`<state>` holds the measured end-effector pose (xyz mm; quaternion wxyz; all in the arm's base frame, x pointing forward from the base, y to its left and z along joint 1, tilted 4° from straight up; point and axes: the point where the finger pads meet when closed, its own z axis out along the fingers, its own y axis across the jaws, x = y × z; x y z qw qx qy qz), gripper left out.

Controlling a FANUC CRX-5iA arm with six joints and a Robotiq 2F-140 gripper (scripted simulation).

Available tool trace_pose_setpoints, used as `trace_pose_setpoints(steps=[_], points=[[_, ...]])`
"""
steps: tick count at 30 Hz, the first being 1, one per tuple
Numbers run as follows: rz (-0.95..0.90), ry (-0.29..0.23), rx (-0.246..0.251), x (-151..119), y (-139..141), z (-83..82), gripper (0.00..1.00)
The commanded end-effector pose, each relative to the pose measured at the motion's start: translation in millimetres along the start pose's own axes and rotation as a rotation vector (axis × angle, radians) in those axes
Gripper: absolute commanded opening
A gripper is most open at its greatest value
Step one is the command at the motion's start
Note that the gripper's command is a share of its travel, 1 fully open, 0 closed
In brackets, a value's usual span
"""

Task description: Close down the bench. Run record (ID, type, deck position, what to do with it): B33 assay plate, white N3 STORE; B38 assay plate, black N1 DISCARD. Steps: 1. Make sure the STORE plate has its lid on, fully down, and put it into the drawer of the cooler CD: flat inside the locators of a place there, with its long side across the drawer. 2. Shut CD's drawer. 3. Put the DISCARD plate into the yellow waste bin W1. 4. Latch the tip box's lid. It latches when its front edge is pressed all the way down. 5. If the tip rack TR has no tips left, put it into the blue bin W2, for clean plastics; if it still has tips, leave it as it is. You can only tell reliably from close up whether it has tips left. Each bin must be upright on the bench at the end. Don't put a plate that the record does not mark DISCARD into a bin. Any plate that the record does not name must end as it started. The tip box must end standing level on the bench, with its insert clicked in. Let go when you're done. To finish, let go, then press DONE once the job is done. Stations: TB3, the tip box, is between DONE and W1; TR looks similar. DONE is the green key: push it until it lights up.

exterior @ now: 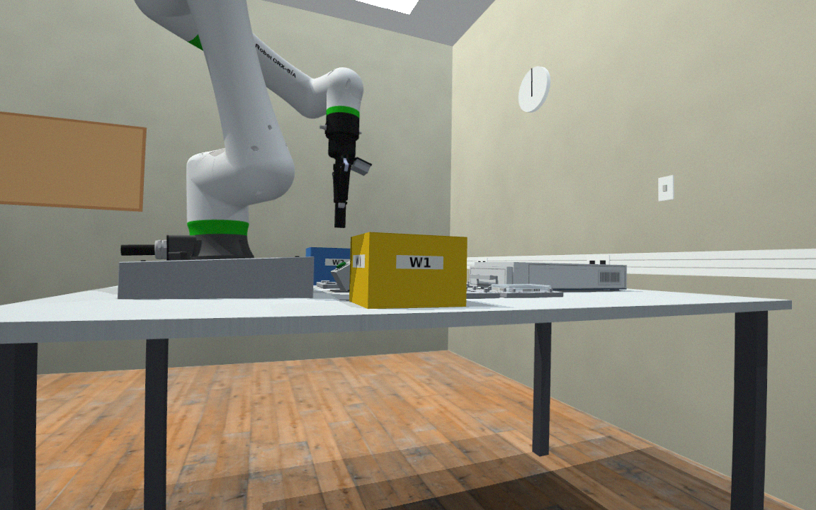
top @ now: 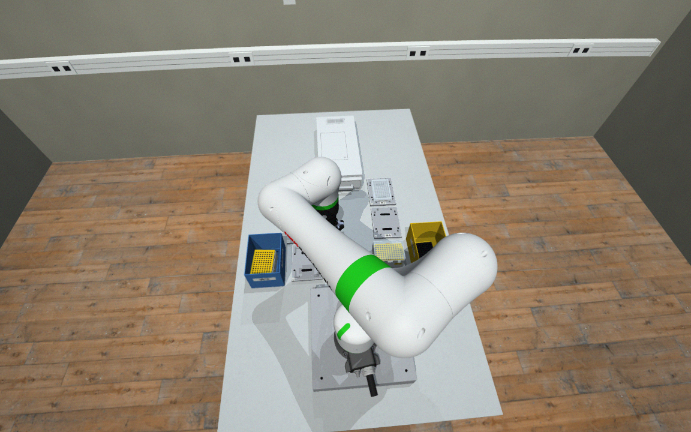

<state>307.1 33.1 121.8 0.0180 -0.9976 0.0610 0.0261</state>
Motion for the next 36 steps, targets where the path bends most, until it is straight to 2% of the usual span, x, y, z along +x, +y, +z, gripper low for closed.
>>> trace_pose_setpoints(steps=[1, 22, 36], points=[[-0.001, 0.001, 0.002, -1.1, 12.4, -1.6, 0.10], [-0.001, 0.001, 0.001, -13.1, 87.4, -6.0, 0.10], [-0.001, 0.001, 0.001, -13.3, 89.0, -6.1, 0.10]])
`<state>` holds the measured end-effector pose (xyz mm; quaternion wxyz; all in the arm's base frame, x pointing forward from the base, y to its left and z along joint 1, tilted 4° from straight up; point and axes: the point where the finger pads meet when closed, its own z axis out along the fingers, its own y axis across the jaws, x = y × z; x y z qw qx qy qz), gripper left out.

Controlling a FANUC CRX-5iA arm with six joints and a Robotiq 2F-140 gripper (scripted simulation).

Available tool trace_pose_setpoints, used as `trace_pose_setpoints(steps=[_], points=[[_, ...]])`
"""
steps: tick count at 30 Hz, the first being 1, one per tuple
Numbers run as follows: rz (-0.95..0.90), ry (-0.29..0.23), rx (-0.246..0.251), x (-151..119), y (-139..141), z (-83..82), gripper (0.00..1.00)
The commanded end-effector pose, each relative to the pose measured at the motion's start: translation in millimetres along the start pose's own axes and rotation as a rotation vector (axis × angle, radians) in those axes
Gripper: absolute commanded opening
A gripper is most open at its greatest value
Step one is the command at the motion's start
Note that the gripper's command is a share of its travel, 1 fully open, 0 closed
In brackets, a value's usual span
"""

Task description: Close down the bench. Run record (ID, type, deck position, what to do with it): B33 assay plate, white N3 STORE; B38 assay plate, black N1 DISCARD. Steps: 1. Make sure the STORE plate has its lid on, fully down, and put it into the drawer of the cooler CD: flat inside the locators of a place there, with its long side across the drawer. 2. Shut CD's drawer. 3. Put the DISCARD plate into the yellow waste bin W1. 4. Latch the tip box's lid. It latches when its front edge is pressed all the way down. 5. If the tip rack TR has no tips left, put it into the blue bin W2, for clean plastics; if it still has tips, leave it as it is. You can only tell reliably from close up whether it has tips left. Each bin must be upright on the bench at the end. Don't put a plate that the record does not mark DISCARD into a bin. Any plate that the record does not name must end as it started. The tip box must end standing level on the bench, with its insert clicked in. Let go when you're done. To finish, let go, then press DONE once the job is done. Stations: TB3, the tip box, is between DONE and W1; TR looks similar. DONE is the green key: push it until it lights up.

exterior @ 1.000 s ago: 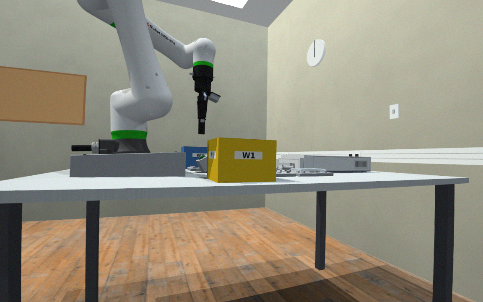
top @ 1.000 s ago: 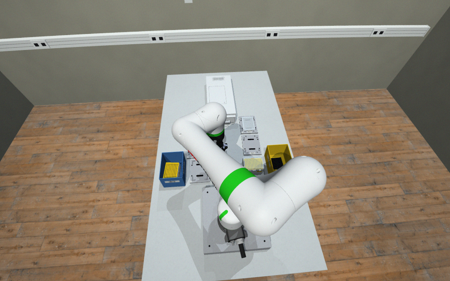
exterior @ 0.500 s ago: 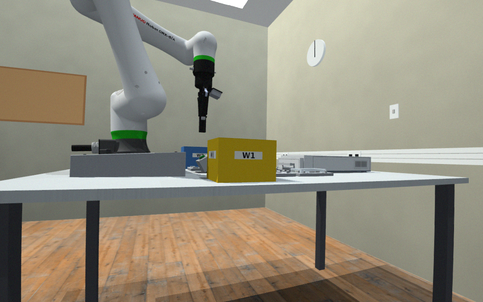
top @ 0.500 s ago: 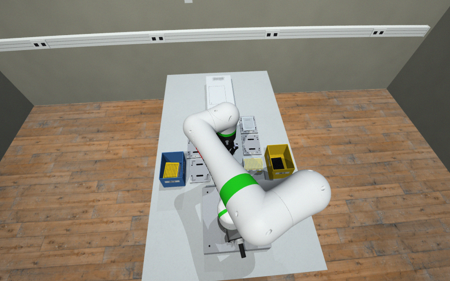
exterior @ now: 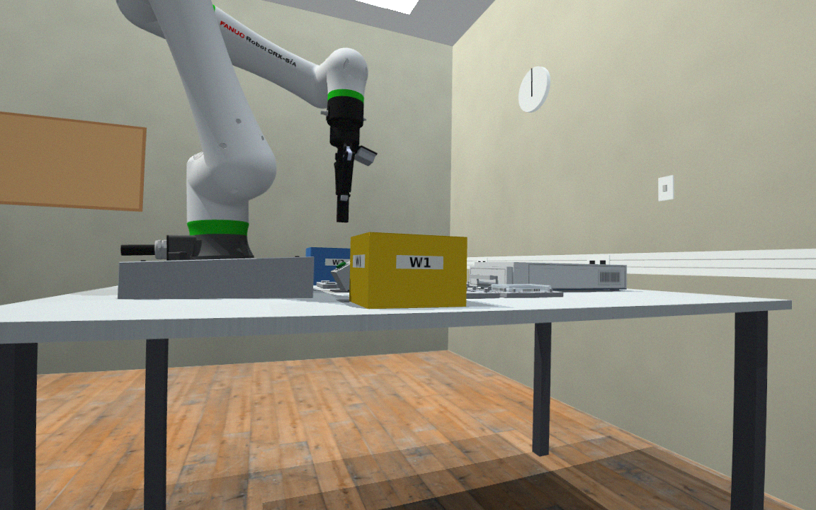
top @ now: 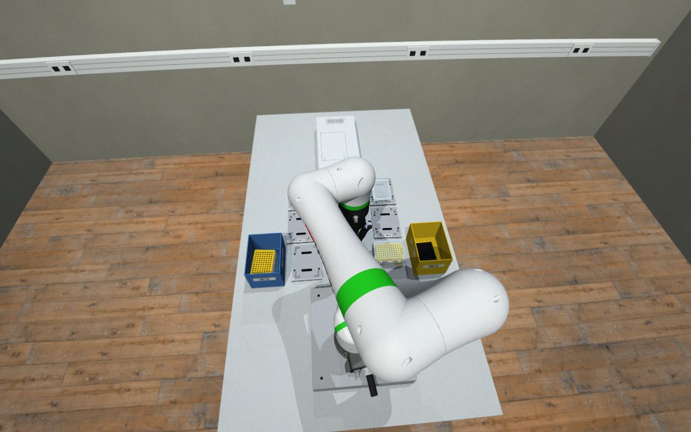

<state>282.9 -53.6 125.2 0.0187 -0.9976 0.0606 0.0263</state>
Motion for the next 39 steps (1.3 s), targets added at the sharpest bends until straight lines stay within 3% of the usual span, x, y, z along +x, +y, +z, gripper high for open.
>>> trace_pose_setpoints(steps=[1, 39], points=[[0.000, 0.001, 0.000, 0.5, 0.1, 2.1, 0.10], [0.000, 0.001, 0.000, 0.6, 0.1, 92.8, 0.10]])
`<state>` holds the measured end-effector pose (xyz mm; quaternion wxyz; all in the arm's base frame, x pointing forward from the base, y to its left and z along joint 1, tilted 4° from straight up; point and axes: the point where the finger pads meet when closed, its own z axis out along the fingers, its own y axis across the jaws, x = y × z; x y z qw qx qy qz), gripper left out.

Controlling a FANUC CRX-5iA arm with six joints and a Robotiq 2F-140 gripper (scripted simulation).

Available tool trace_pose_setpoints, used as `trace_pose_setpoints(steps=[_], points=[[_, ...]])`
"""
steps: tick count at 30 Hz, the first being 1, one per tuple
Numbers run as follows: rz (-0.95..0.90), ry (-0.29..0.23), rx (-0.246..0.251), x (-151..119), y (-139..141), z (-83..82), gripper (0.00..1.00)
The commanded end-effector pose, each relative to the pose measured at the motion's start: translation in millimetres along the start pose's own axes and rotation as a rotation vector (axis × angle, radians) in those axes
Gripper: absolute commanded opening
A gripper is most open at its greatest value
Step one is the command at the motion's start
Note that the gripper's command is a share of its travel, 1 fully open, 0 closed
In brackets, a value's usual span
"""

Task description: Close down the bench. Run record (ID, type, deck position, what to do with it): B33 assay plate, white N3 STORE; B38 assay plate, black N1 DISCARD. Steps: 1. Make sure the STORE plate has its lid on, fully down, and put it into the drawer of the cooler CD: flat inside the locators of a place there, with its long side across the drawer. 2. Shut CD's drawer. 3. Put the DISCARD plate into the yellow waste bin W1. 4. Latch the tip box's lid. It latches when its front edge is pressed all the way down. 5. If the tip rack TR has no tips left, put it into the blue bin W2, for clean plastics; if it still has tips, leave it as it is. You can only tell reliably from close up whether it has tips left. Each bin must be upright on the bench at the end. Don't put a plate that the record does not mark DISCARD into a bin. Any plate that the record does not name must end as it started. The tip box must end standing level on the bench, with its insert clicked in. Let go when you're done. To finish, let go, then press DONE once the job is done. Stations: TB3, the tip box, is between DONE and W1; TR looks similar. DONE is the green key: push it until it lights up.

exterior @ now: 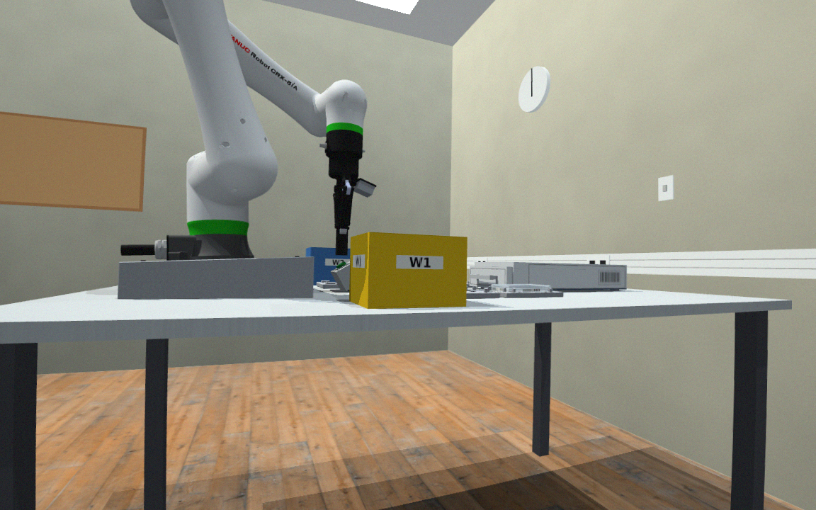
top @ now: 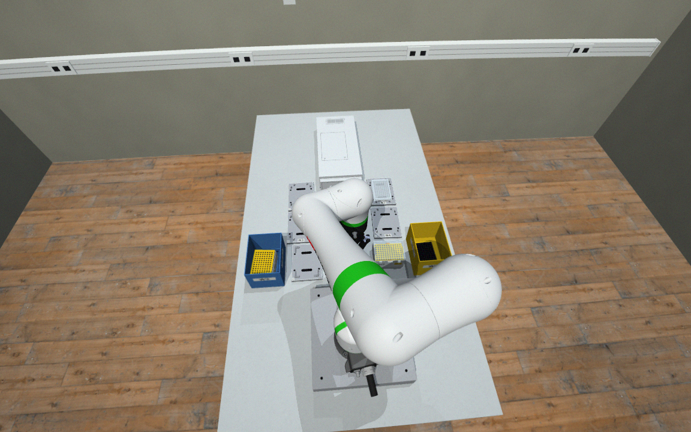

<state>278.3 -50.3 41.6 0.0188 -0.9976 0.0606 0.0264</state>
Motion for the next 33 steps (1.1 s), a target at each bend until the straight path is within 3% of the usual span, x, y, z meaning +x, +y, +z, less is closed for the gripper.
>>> trace_pose_setpoints(steps=[1, 33], points=[[0.000, 0.001, 0.000, 0.9, 0.0, 11.7, 0.10], [0.000, 0.001, 0.000, 0.9, 0.0, 15.7, 0.10]])
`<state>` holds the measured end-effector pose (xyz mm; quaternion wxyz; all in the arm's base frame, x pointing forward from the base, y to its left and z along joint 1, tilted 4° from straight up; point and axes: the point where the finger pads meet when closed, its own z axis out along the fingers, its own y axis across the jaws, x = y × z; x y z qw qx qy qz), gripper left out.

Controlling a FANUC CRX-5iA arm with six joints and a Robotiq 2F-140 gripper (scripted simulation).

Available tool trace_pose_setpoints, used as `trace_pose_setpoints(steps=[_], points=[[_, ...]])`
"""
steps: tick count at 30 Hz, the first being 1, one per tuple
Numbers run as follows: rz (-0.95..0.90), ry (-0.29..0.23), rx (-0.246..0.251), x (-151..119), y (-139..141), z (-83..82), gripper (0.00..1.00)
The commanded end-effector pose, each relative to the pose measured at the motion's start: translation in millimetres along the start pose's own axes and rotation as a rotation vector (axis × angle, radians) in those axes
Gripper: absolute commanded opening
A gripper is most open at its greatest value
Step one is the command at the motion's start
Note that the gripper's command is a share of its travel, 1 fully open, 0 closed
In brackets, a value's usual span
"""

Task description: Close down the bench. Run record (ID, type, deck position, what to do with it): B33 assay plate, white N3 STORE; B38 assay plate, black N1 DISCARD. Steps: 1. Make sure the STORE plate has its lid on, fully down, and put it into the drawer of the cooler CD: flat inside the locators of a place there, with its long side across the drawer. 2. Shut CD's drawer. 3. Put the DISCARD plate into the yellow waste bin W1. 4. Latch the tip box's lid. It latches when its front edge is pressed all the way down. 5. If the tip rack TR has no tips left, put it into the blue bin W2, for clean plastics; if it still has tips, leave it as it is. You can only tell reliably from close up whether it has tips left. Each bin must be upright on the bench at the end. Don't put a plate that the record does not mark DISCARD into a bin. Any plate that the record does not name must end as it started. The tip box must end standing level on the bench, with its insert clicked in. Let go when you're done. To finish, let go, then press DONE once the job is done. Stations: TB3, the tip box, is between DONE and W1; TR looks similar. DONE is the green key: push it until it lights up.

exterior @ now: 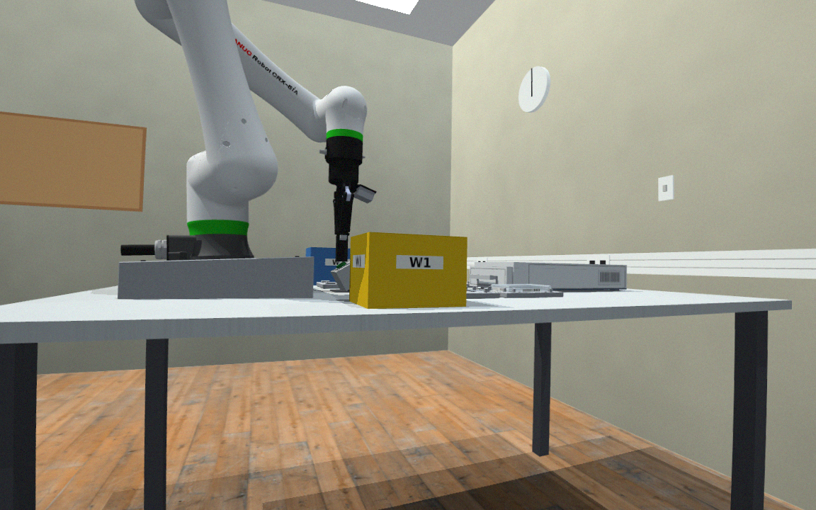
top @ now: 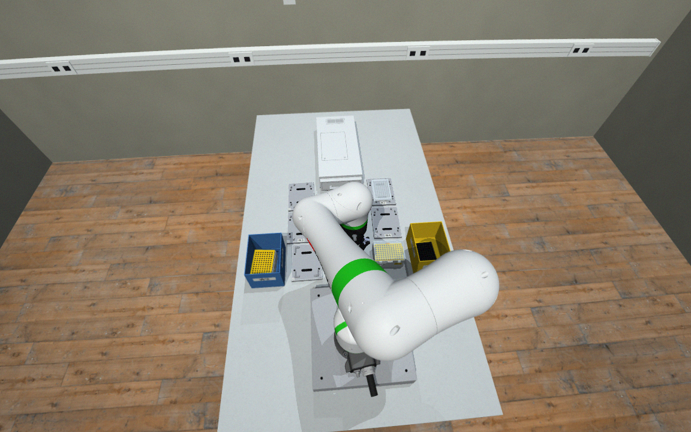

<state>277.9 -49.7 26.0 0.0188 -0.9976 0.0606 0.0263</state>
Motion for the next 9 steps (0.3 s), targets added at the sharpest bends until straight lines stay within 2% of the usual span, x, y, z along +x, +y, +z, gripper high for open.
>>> trace_pose_setpoints(steps=[1, 9], points=[[0.000, 0.001, 0.000, 0.5, 0.0, 0.2, 0.10], [0.000, 0.001, 0.000, 0.5, 0.0, 1.5, 0.10]])
